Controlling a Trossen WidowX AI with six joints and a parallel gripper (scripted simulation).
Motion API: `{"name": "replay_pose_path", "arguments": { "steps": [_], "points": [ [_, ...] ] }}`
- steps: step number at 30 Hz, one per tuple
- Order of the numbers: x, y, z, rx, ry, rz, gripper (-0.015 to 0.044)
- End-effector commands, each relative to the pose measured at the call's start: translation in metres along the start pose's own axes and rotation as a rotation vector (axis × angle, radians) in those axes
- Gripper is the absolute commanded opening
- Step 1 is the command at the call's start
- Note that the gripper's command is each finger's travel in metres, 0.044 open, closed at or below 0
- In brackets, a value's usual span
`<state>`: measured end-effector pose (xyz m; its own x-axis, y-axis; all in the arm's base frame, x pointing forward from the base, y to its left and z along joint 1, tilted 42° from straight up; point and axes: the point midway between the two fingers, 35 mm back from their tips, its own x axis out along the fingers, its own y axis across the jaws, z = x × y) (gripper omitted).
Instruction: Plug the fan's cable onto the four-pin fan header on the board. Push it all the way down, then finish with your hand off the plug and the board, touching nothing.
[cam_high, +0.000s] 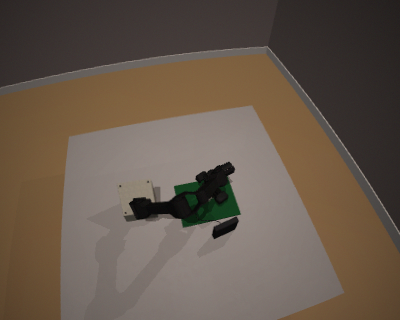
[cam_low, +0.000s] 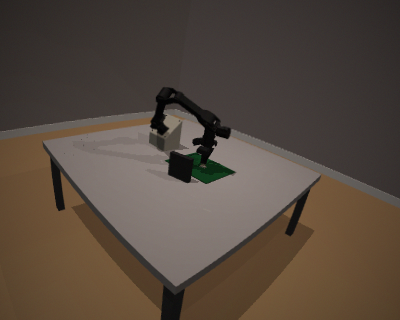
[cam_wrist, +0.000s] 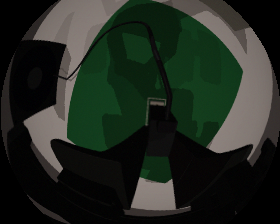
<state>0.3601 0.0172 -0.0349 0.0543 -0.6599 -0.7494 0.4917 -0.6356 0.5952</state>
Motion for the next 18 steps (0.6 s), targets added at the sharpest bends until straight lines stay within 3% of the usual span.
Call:
{"name": "replay_pose_path", "arguments": {
  "steps": [1, 18],
  "points": [
    [0.0013, 0.0002, 0.0001, -0.003, 0.000, 0.005, 0.0000],
    [0.0061, 0.0002, 0.0001, -0.003, -0.001, 0.005, 0.0000]
  ]
}}
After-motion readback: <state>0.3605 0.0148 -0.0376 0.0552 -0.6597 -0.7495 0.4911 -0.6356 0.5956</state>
